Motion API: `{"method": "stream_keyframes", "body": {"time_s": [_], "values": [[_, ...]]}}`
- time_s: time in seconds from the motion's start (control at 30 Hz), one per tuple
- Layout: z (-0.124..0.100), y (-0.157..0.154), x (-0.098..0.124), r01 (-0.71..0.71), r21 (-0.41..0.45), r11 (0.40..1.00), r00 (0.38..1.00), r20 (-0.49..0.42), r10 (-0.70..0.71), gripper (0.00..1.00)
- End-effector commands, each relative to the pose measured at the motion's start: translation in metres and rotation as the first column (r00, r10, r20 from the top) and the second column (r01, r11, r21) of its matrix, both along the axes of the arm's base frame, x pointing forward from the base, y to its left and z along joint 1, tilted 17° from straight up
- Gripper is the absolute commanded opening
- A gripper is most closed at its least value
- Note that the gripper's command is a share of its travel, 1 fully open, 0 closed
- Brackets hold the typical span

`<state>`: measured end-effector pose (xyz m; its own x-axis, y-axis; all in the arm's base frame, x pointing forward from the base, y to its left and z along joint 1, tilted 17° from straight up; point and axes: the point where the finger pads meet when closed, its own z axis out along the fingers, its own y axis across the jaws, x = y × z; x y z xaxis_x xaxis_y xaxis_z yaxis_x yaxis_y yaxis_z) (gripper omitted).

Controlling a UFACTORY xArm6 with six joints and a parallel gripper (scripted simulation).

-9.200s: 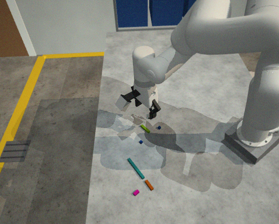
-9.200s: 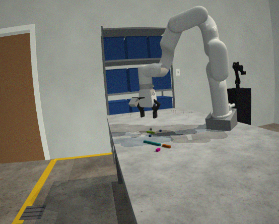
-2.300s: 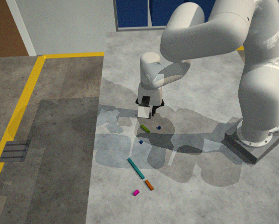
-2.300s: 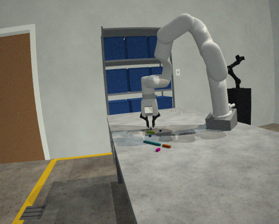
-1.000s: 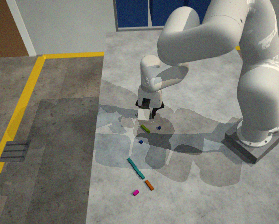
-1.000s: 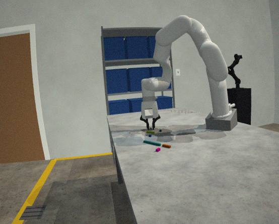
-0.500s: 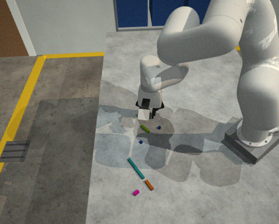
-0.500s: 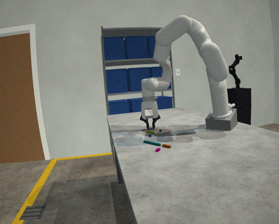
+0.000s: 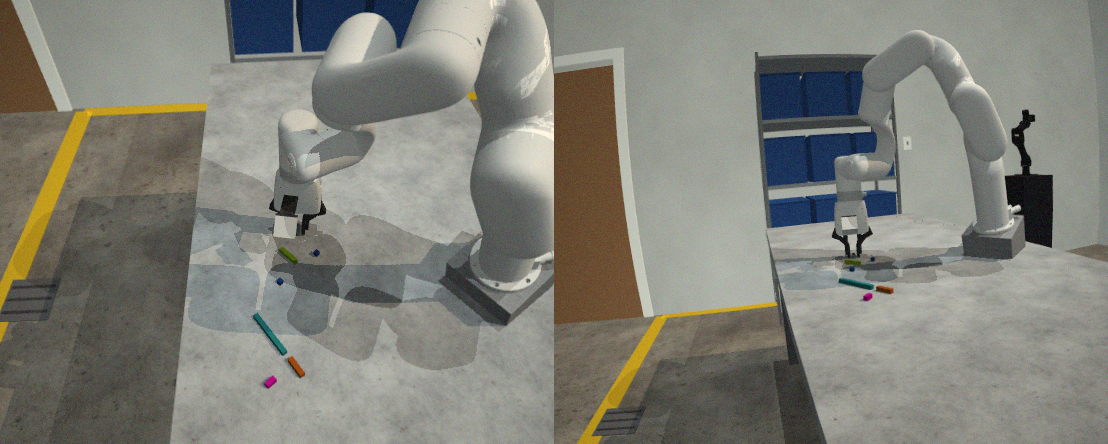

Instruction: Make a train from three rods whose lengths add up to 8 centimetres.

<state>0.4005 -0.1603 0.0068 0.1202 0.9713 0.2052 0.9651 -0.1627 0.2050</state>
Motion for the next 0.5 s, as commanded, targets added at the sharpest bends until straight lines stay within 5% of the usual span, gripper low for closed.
{"method": "stream_keyframes", "body": {"time_s": [0.0,0.23,0.27,0.47], "values": [[0.0011,-0.0007,0.001,0.001,-0.002,1.0,1.0,0.003,-0.001,0.24],[0.0011,-0.0007,0.001,0.001,-0.002,1.0,1.0,0.003,-0.001,0.24],[0.0011,-0.0007,0.001,0.001,-0.002,1.0,1.0,0.003,-0.001,0.04],[0.0011,-0.0007,0.001,0.001,-0.002,1.0,1.0,0.003,-0.001,0.04]]}}
